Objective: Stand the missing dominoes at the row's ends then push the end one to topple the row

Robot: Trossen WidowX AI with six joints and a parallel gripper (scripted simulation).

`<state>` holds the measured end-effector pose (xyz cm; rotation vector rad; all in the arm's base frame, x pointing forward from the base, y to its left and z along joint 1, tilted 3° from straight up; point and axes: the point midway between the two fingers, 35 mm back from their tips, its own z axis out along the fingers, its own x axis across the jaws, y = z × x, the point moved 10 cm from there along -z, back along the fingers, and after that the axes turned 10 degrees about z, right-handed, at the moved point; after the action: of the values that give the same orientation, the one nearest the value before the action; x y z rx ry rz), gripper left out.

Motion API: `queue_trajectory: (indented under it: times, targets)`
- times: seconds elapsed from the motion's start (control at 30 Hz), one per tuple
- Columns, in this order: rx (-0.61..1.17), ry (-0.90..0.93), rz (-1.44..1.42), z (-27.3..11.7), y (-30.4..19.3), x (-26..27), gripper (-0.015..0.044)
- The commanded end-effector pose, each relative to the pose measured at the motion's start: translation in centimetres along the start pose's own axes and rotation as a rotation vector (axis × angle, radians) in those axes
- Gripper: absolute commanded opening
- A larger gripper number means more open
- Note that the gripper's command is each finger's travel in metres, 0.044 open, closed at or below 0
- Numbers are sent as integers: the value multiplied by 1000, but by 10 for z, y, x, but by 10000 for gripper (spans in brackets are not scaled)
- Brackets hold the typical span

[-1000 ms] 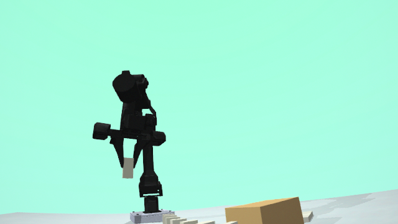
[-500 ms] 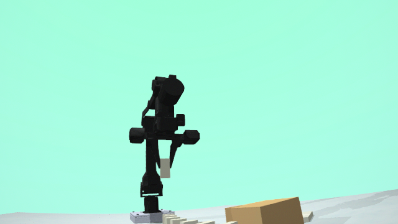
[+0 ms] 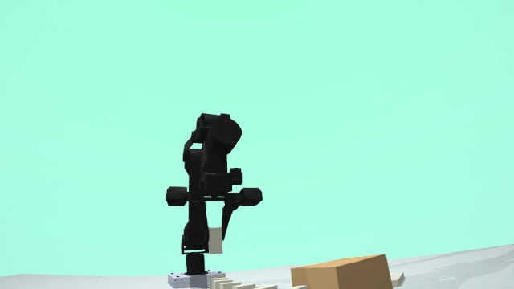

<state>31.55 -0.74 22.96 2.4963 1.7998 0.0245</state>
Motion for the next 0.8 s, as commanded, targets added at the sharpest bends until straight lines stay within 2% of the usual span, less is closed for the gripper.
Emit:
queue_trajectory:
  times: [0.0, 0.43, 0.77]
  targets:
    - [2, -4, 5, 22, 1, 0, 107]
    - [3, -4, 5, 81, -7, -2, 107]
    - [3, -4, 4, 84, -7, -3, 107]
